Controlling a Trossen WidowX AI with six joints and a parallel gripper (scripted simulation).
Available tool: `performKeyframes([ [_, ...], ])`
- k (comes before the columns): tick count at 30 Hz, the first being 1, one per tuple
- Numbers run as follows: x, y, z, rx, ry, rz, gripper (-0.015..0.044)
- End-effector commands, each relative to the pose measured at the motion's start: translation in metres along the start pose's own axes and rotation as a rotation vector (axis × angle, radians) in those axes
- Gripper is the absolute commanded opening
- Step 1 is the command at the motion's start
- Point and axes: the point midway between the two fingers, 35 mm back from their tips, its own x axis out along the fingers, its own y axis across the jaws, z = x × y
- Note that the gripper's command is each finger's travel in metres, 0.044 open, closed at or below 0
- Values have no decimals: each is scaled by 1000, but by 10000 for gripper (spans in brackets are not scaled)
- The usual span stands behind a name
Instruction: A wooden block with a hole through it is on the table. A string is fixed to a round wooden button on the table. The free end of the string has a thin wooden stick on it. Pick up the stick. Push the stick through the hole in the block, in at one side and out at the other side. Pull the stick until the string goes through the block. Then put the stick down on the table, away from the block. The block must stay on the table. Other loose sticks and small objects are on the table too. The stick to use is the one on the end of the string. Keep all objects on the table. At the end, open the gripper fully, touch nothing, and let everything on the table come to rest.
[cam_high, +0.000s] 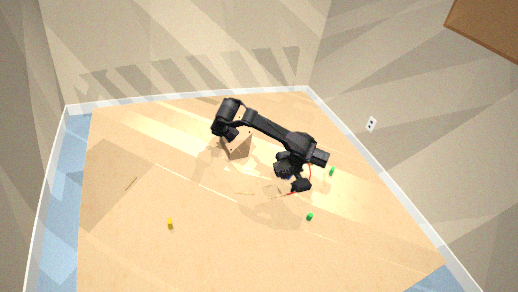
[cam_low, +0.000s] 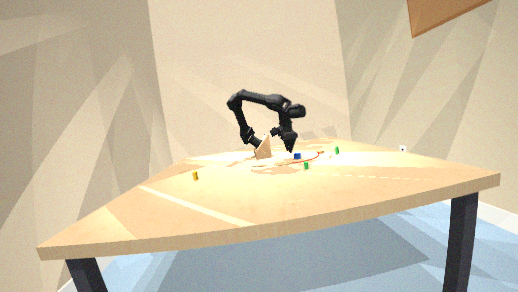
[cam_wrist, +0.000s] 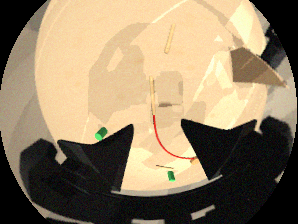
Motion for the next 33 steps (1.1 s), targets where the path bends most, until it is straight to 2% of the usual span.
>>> performKeyframes([
  [1,-1,1,1,8,-3,4,230],
  [5,-1,1,1,8,-3,4,125],
  [6,-1,1,1,8,-3,4,120],
  [17,1,1,1,8,-3,4,120],
  [33,26,2,0,8,-3,5,120],
])
